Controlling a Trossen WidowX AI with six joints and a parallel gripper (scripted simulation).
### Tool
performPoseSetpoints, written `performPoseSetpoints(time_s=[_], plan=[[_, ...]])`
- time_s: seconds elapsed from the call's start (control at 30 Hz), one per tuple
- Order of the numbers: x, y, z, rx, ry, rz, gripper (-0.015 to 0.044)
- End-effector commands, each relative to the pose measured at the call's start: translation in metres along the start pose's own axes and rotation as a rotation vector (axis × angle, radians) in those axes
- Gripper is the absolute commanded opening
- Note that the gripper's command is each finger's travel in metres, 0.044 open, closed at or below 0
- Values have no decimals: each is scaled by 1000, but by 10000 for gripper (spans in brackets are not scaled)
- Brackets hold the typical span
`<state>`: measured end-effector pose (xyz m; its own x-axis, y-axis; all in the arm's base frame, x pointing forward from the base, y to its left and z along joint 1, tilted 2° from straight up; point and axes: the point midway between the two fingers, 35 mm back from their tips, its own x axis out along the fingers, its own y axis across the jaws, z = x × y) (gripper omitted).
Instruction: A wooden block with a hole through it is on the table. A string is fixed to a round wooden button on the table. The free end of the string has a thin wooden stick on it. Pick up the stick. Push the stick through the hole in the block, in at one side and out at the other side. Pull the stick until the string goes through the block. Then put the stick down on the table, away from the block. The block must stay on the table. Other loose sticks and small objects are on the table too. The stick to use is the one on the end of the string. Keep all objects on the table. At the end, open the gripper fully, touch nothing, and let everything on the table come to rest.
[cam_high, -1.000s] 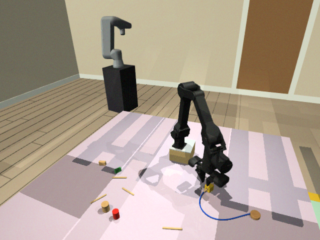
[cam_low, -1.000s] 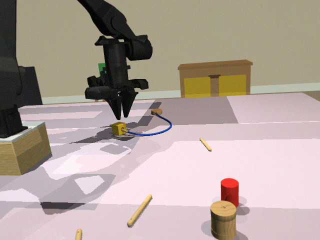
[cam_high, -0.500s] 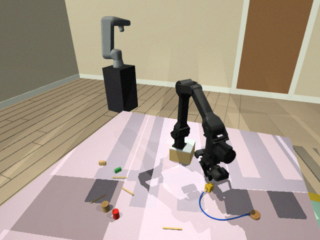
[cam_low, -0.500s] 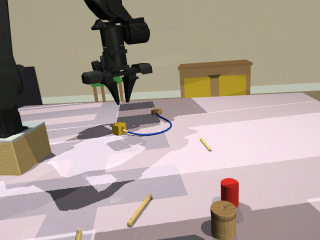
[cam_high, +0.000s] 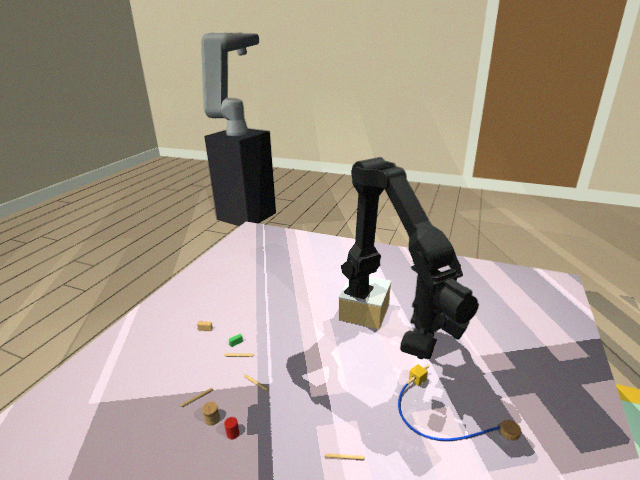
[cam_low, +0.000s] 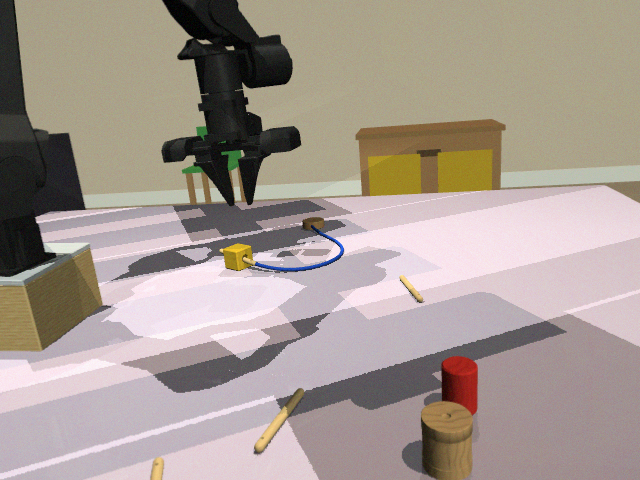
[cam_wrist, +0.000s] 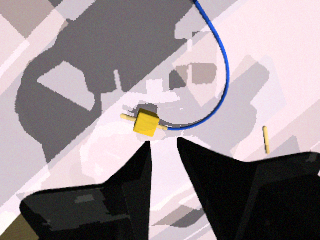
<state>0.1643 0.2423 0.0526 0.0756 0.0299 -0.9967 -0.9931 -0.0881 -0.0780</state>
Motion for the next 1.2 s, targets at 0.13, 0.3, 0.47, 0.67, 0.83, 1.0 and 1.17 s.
performPoseSetpoints(time_s=[0.13,0.3,0.47,0.67,0.83,1.0,1.17], plan=[[1,22,4,1002,23,18,121],[1,27,6,1263,29,18,121],[1,32,7,1528,35,16,121],[1,37,8,1844,43,11,121],[1,39,9,2013,47,8,121],[1,39,9,2013,47,8,121],[1,39,9,2013,47,8,121]])
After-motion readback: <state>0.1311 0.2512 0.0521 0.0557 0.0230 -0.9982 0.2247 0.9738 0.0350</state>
